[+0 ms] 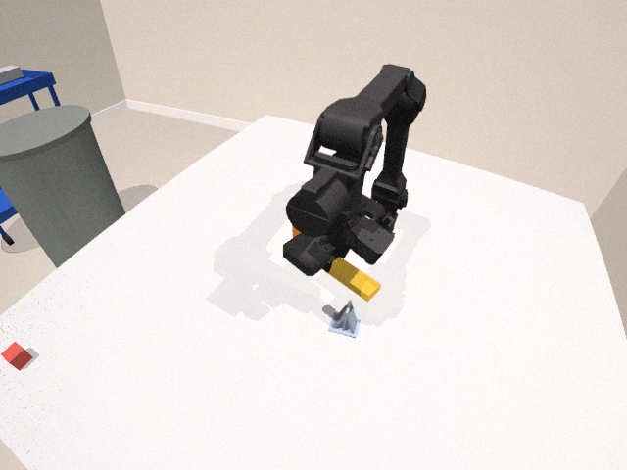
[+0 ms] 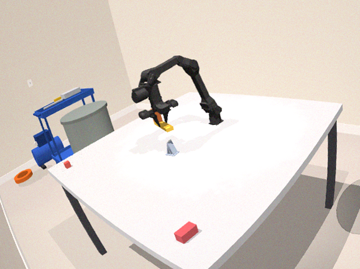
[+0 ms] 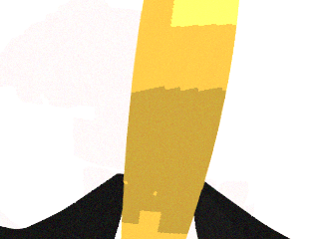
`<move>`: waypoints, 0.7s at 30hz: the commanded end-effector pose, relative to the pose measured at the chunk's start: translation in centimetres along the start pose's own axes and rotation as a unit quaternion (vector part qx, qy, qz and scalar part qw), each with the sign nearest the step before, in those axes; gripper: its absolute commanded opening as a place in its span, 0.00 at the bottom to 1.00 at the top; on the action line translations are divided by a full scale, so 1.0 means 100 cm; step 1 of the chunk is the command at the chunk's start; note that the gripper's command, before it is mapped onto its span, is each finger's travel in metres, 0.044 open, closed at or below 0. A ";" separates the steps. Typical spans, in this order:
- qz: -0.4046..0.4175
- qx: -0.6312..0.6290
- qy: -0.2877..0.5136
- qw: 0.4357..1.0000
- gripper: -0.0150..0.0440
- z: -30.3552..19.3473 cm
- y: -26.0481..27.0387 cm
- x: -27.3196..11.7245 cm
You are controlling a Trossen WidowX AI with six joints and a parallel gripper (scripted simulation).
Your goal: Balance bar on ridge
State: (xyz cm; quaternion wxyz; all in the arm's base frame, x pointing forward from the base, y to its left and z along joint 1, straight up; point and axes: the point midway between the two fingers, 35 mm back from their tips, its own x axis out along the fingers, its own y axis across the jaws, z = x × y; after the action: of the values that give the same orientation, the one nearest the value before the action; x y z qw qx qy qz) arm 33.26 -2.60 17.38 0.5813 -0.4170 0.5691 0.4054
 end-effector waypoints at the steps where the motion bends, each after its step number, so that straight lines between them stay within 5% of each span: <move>1: -0.005 -0.034 -0.002 0.999 0.25 0.012 -0.004 -0.003; 21: -0.006 -0.230 -0.005 0.973 0.25 0.082 0.000 0.001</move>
State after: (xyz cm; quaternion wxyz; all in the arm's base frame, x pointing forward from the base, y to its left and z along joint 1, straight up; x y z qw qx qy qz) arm 35.75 4.56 16.98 0.4807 -0.5301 0.4683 0.5182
